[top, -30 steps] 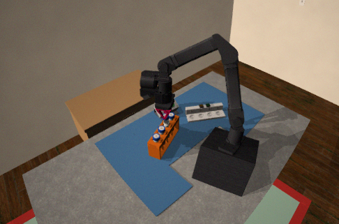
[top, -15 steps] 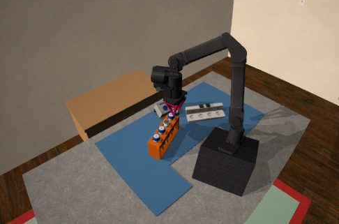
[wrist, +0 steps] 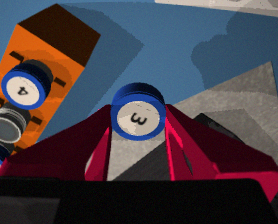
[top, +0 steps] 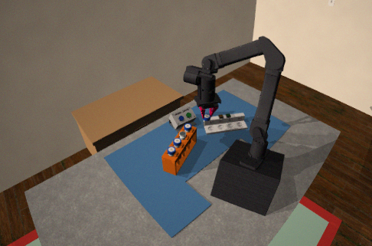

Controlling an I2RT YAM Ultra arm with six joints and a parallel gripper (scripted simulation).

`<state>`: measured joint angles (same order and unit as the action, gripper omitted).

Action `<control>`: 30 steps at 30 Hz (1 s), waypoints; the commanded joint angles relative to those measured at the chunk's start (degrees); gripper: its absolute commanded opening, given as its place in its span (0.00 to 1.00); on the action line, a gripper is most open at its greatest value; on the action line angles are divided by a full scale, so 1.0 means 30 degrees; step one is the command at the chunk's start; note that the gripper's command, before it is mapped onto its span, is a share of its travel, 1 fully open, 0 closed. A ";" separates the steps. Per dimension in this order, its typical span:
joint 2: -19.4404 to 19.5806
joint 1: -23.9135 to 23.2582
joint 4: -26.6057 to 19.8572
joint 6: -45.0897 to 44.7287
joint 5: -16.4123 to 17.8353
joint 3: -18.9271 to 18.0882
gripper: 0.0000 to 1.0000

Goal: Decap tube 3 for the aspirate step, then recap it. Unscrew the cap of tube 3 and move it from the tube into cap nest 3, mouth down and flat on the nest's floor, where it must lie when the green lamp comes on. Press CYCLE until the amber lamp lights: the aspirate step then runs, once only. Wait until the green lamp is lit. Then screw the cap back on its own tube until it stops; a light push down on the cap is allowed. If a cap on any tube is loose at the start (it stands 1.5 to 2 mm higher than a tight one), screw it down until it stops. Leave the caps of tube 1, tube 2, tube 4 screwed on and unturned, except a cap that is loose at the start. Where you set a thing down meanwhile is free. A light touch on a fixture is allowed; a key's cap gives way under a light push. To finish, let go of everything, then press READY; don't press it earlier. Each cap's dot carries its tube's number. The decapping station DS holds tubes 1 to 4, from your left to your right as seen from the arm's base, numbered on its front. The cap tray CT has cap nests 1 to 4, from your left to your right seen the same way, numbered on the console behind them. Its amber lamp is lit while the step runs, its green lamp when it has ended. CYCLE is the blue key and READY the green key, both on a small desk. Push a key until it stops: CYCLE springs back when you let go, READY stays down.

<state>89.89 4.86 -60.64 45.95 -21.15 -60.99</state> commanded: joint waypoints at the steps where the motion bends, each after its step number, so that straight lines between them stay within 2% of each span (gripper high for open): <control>1: -0.1184 -0.1391 -0.0072 -0.0183 -0.0029 0.0246 0.00; 10: -0.3431 -0.6789 -0.0142 -0.5912 0.0500 0.0408 0.00; 12: -0.3431 -0.6789 -0.0142 -0.5912 0.0500 0.0408 0.00; 20: -0.3950 -1.1947 -0.0117 -1.1235 0.1501 -0.0726 0.00; 30: -0.3940 -1.2140 -0.0117 -1.1430 0.1546 -0.0793 0.00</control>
<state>78.35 -31.64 -60.97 12.71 -16.75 -63.02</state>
